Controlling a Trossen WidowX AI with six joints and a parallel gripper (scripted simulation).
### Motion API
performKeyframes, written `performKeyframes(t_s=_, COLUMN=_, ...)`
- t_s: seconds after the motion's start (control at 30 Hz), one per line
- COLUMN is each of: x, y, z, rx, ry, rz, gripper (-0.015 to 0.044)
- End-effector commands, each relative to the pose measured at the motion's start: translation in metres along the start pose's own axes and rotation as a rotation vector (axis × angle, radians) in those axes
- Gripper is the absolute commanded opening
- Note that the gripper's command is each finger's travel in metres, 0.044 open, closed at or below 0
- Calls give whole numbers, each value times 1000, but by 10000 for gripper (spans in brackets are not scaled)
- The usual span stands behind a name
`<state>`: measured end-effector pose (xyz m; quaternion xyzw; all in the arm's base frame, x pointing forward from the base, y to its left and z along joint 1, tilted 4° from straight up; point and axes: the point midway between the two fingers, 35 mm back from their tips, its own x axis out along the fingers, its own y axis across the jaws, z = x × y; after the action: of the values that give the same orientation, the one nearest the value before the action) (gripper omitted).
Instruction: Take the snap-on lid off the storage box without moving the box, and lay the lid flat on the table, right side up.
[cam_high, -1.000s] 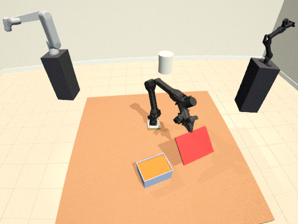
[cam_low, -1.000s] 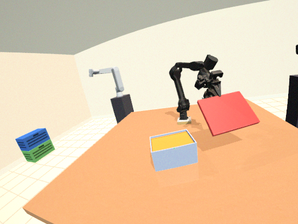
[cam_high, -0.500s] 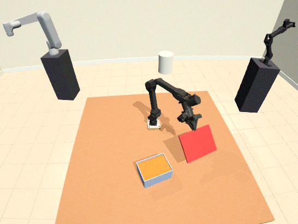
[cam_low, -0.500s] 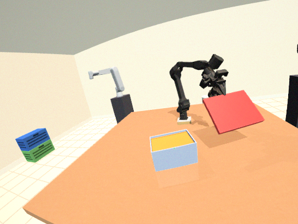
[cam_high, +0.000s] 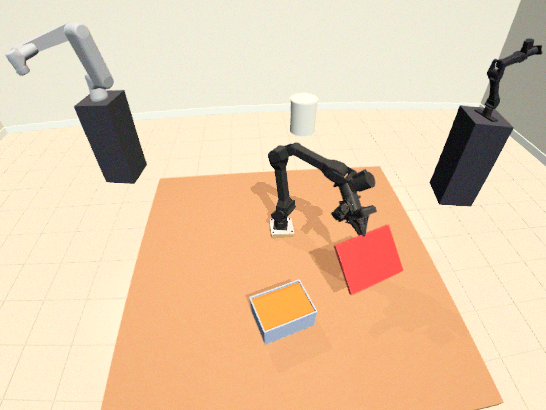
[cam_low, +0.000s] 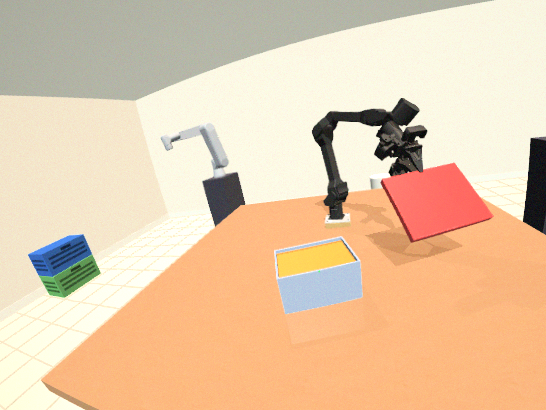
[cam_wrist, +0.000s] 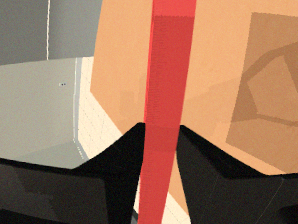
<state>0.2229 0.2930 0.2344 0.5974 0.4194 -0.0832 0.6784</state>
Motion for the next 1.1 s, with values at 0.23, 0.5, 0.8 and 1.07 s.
performKeyframes(t_s=0.23, x=-1, y=0, z=-13, rx=5, ry=-2, rz=7, gripper=0)
performKeyframes(t_s=0.5, x=5, y=-7, z=-8, rx=5, ry=-2, rz=7, gripper=0)
performKeyframes(t_s=0.8, x=10, y=-13, z=-8, rx=5, ry=-2, rz=7, gripper=0)
performKeyframes(t_s=1.07, x=14, y=-18, z=-8, rx=5, ry=-2, rz=7, gripper=0)
